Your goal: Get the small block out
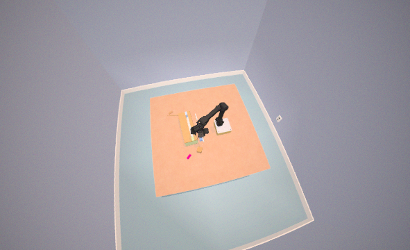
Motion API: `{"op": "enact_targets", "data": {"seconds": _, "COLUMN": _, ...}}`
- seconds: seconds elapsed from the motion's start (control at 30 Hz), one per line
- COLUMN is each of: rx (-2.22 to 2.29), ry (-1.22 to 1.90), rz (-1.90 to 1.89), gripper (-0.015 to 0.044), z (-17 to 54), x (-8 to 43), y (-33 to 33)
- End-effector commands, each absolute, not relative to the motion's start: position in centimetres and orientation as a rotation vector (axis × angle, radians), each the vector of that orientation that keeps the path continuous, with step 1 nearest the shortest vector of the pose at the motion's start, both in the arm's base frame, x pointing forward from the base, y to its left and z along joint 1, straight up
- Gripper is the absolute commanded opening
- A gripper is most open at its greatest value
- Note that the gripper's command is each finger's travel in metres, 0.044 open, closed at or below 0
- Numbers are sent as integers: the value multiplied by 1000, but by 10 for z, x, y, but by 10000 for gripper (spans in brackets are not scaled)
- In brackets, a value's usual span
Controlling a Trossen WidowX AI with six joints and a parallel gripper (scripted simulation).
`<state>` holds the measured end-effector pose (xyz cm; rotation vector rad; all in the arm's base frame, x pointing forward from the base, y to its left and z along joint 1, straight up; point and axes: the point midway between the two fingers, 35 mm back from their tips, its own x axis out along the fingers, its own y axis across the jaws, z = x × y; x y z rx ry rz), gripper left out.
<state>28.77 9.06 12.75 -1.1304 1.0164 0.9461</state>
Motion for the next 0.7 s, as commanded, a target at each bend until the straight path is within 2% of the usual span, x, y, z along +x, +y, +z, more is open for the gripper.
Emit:
{"op": "enact_targets", "data": {"seconds": 0.0, "rx": -1974, "ry": 566, "rz": 1362, "gripper": 285, "z": 130, "x": 276, "y": 99}}
{"op": "enact_targets", "data": {"seconds": 0.37, "rx": -2602, "ry": 70, "rz": 1653, "gripper": 285, "z": 133, "x": 269, "y": 104}}
{"op": "enact_targets", "data": {"seconds": 0.67, "rx": -2631, "ry": 42, "rz": 1665, "gripper": 285, "z": 133, "x": 269, "y": 104}}
